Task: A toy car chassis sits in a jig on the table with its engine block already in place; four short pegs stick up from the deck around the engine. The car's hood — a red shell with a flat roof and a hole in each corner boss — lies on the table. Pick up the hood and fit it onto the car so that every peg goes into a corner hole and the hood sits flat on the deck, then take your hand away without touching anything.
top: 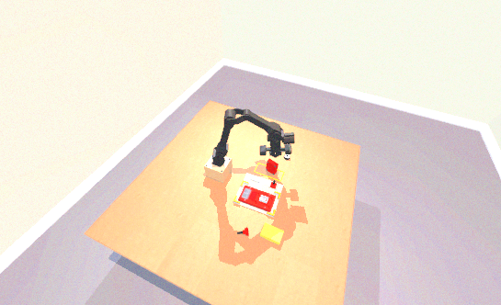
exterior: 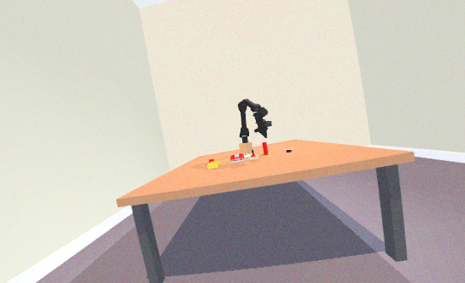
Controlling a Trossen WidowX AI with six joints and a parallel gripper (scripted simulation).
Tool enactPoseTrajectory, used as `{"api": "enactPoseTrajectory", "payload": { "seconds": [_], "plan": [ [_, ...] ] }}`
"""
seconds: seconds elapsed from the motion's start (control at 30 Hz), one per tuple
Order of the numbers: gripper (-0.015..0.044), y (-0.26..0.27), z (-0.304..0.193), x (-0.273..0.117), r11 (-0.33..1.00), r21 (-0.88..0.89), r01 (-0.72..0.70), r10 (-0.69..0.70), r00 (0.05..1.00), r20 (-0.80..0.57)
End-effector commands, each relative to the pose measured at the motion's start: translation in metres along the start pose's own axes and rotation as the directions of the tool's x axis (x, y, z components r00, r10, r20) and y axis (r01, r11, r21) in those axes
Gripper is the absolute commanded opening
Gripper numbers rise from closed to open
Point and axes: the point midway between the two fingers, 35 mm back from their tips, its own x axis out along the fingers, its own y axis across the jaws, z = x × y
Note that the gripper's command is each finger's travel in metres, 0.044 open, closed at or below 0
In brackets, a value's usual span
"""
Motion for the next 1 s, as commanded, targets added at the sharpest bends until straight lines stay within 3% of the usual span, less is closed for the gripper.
{"api": "enactPoseTrajectory", "payload": {
  "seconds": [0.0, 0.23, 0.7, 0.97],
  "plan": [
    [0.0, -0.011, 0.012, 0.006, 0.84, -0.529, -0.119, 0.088, 0.993, -0.083],
    [0.0, -0.016, 0.021, 0.008, 0.601, -0.777, -0.186, 0.13, 0.982, -0.135],
    [0.0, -0.016, 0.02, 0.01, 0.601, -0.777, -0.186, 0.13, 0.982, -0.135],
    [0.0, -0.012, 0.016, 0.044, 0.601, -0.777, -0.186, 0.13, 0.982, -0.135]
  ]
}}
